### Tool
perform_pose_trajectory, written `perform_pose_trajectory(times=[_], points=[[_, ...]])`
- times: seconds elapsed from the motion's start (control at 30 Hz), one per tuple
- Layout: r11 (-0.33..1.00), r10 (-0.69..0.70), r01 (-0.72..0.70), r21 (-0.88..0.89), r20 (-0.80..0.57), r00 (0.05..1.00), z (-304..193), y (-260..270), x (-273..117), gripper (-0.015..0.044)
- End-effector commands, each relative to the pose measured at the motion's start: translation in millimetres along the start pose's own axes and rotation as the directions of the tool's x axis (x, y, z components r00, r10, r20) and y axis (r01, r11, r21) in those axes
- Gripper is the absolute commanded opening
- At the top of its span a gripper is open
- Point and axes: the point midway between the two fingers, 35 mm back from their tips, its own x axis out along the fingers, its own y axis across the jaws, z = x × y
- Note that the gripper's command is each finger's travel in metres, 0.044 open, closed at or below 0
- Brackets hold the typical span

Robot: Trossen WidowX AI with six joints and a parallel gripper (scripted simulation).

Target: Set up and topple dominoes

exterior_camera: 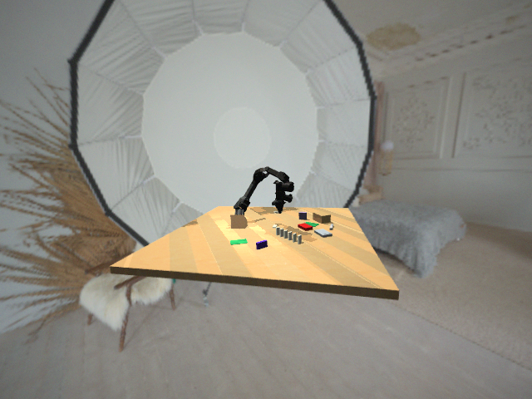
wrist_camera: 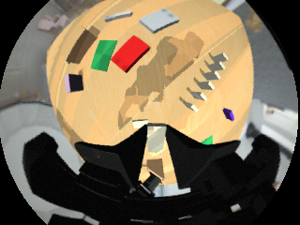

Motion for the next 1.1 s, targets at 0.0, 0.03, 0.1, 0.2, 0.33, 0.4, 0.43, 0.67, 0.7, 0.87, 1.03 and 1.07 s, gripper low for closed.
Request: perform_pose_trajectory(times=[0.0,0.03,0.1,0.2,0.33,0.4,0.43,0.67,0.7,0.87,1.03,1.07], points=[[1.000,-0.005,0.005,-0.006,0.001,1.000,-2,1,-34,0.0107],[1.000,-0.006,0.006,-0.006,0.001,1.000,-2,1,-39,0.0107],[1.000,-0.006,0.006,-0.006,0.001,1.000,-2,1,-41,0.0107],[1.000,-0.015,0.015,0.006,0.003,1.000,1,28,-42,0.0107],[0.999,-0.025,0.024,0.034,0.008,1.000,-2,105,-42,0.0107],[0.999,-0.022,0.021,0.047,0.009,1.000,-11,142,-42,0.0107],[0.998,-0.018,0.018,0.053,0.009,1.000,-17,161,-42,0.0107],[0.997,0.011,-0.010,0.077,-0.002,1.000,-56,239,-41,0.0107],[0.997,0.011,-0.010,0.077,-0.002,1.000,-56,239,-41,0.0107],[0.997,-0.004,0.004,0.071,0.003,1.000,-56,238,-39,0.0107],[0.994,-0.103,0.101,0.030,0.049,0.993,-55,231,-25,0.0107],[0.992,-0.122,0.121,0.022,0.061,0.991,-55,230,-23,0.0107]])
